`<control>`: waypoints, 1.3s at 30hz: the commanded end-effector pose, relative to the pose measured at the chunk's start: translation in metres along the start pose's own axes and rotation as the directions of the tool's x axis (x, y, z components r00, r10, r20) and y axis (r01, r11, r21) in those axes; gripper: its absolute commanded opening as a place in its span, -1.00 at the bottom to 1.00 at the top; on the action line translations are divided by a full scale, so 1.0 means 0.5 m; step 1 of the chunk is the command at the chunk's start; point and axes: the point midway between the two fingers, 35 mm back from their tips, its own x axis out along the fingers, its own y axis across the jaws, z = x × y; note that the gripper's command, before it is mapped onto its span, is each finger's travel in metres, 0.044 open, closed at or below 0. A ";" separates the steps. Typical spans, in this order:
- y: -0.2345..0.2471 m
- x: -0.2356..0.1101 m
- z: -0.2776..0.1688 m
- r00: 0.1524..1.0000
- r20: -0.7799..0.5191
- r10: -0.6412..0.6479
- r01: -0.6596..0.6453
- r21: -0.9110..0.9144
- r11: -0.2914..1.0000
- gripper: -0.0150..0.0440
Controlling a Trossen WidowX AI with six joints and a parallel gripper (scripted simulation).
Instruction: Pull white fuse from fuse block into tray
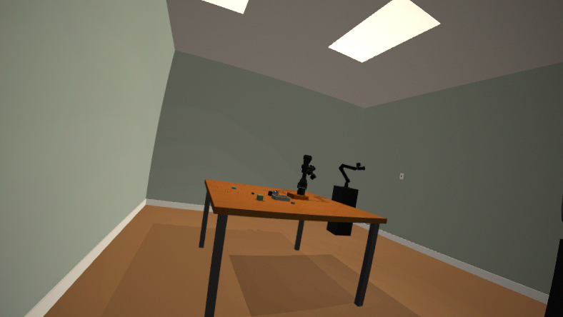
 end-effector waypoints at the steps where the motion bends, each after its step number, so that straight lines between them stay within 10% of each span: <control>1: 0.003 -0.003 -0.004 1.000 -0.007 0.004 -0.004 -0.012 1.000 0.78; 13: 0.132 -0.271 -0.282 0.869 -0.451 0.205 -0.478 -0.653 0.588 -0.29; 23: 0.120 -0.578 -0.456 0.606 -0.765 0.217 -0.719 -0.644 -0.262 -0.29; 32: 0.012 -0.843 -0.529 0.359 -0.929 0.087 -0.397 -0.237 -0.887 -0.29; 39: -0.120 -1.015 -0.531 0.213 -0.974 -0.076 0.131 0.106 -0.986 -0.29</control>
